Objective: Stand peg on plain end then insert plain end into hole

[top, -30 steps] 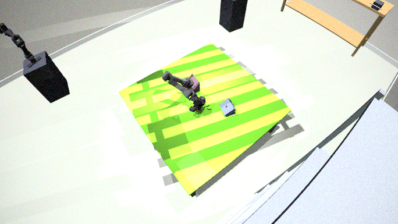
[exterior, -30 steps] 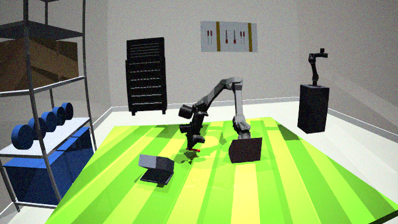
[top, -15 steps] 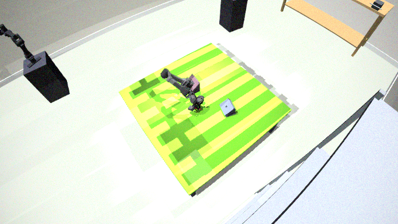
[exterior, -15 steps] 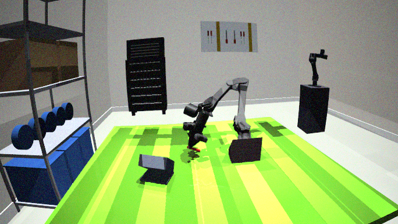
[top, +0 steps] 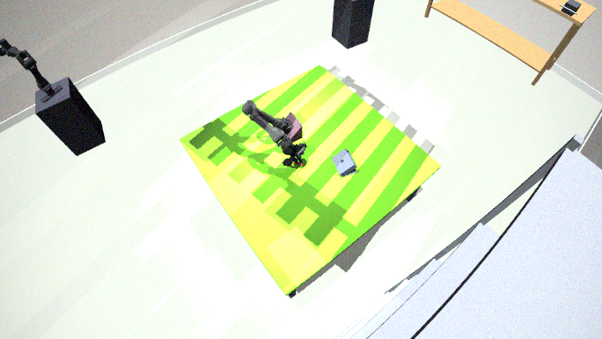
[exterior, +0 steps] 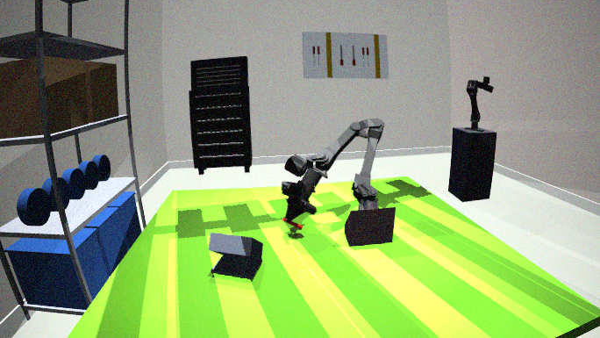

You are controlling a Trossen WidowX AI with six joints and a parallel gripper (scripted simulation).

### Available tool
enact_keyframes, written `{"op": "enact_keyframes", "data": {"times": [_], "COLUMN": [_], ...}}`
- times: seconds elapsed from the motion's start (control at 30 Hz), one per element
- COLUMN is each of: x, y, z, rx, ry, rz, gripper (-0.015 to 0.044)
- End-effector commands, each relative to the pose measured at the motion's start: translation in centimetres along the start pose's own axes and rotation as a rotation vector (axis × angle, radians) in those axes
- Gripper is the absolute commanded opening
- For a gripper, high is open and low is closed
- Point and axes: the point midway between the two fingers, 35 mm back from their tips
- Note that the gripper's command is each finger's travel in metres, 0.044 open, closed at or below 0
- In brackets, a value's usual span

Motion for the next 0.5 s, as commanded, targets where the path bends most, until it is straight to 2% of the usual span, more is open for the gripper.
{"op": "enact_keyframes", "data": {"times": [0.0,0.47], "x": [-0.16,-0.68], "y": [0.03,-0.1], "z": [0.27,1.06], "rx": [0.011,0.04], "ry": [-0.04,-0.157], "rz": [0.005,0.006], "gripper": [0.0049,0.0049]}}
Point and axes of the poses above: the point midway between the two fingers, 35 mm back from their tips, its own z axis back along the fingers, its own y axis across the jaws, x = y × z, and after that the axes turned 14 degrees about -z, right-handed
